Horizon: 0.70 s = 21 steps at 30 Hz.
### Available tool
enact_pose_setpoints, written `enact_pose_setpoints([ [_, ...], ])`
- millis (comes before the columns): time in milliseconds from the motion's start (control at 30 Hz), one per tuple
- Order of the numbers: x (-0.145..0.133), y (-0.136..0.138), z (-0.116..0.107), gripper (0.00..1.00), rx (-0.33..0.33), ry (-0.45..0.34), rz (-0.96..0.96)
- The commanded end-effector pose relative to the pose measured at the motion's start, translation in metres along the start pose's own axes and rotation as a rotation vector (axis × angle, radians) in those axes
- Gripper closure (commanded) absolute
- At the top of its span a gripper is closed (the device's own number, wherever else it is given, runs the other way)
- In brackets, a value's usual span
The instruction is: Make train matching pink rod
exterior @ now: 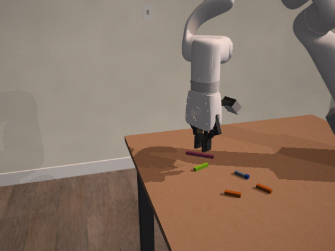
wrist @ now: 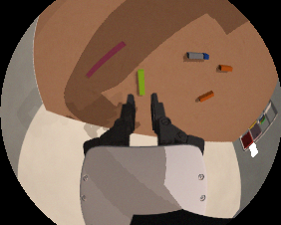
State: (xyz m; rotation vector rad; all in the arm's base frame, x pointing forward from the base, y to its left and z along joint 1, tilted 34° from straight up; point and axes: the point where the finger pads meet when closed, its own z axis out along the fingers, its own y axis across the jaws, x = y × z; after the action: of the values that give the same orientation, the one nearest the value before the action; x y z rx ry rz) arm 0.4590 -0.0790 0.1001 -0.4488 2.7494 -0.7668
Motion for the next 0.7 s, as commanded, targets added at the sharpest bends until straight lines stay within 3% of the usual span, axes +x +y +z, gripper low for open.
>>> enact_pose_setpoints([
  [0,-0.001,-0.001,0.002,0.76,0.001,-0.003,0.000],
  [667,-0.002,-0.001,0.027,0.76,0.001,-0.003,0.000],
])
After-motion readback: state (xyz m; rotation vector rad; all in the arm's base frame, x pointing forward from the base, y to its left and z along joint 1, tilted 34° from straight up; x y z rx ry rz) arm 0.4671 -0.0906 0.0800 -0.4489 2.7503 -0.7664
